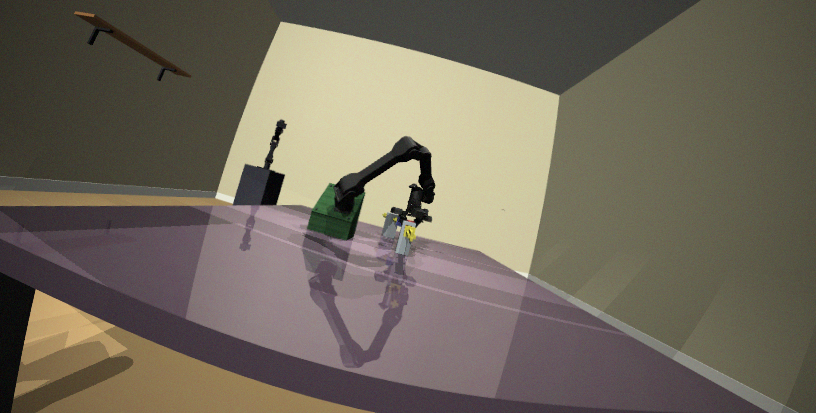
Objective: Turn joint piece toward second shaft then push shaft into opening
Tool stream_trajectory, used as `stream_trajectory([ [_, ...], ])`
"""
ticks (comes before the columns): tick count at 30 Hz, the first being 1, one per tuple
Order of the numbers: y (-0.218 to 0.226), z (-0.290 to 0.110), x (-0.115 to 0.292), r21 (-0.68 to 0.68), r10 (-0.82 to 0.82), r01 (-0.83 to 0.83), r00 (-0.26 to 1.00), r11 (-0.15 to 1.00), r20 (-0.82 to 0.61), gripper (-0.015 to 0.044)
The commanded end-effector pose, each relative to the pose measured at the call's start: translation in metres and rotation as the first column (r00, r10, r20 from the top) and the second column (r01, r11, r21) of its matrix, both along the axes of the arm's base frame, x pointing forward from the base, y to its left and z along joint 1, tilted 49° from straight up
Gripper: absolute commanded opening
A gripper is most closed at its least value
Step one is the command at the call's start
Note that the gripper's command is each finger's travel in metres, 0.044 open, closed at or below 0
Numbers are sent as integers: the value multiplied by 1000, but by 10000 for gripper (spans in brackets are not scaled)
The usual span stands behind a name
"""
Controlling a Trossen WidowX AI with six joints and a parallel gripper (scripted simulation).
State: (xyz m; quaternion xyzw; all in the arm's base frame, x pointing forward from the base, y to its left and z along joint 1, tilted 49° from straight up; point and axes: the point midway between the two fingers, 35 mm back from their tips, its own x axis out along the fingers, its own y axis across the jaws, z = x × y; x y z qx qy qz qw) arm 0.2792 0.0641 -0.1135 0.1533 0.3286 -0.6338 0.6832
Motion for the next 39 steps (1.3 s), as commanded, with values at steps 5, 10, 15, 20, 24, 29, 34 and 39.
stream_trajectory([
  [5,-2,-1,-6,44,-96,92,991,995,92,0],
  [10,-3,-1,-10,74,-153,143,977,987,146,0],
  [15,-4,-2,-12,90,-180,166,969,982,171,0],
  [20,-4,-2,-12,91,-183,169,967,981,175,0],
  [24,-4,-2,-11,87,-175,163,970,983,168,0],
  [29,-4,-2,-11,87,-175,163,970,983,168,0],
  [34,-4,-2,-11,87,-175,163,970,983,168,105],
  [39,-4,-2,-11,87,-175,163,970,983,168,173],
])
